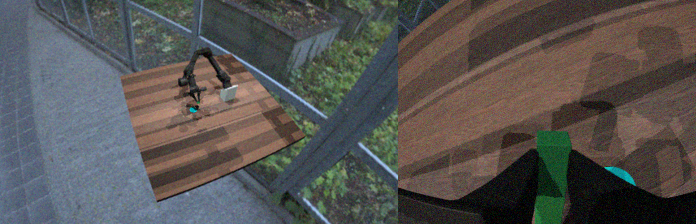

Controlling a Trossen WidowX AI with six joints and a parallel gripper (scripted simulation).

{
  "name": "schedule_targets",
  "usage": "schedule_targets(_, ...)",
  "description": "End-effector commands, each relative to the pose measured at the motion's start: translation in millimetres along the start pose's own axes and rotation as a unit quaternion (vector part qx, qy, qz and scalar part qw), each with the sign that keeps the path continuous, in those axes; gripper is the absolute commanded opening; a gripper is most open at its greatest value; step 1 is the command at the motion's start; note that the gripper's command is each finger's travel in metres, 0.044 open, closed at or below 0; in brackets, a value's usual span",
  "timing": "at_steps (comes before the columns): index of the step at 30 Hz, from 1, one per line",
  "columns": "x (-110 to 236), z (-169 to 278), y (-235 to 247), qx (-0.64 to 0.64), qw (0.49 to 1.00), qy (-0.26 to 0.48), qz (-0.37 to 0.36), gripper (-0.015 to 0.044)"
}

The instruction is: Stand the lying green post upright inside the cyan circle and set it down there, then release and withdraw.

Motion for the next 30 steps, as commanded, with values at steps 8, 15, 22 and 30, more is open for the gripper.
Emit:
schedule_targets(8,1.8,3.8,-0.4,0.008,0.999,-0.045,-0.007,0.0022)
schedule_targets(15,2.3,5.9,-1.2,0.013,0.997,-0.071,-0.01,0.0022)
schedule_targets(22,3.1,7.9,-2.1,0.018,0.995,-0.096,-0.012,0.0022)
schedule_targets(30,4.4,10.3,-3.0,0.025,0.992,-0.126,-0.012,0.0022)
Point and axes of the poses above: the point midway between the two fingers, 35 mm back from their tips, its own x axis back along the fingers, its own y axis across the jaws, z = x × y, the point moved 4 cm from there along x, back along the fingers, and after that the axes turned 6 degrees about -x, right-handed, at the moved point
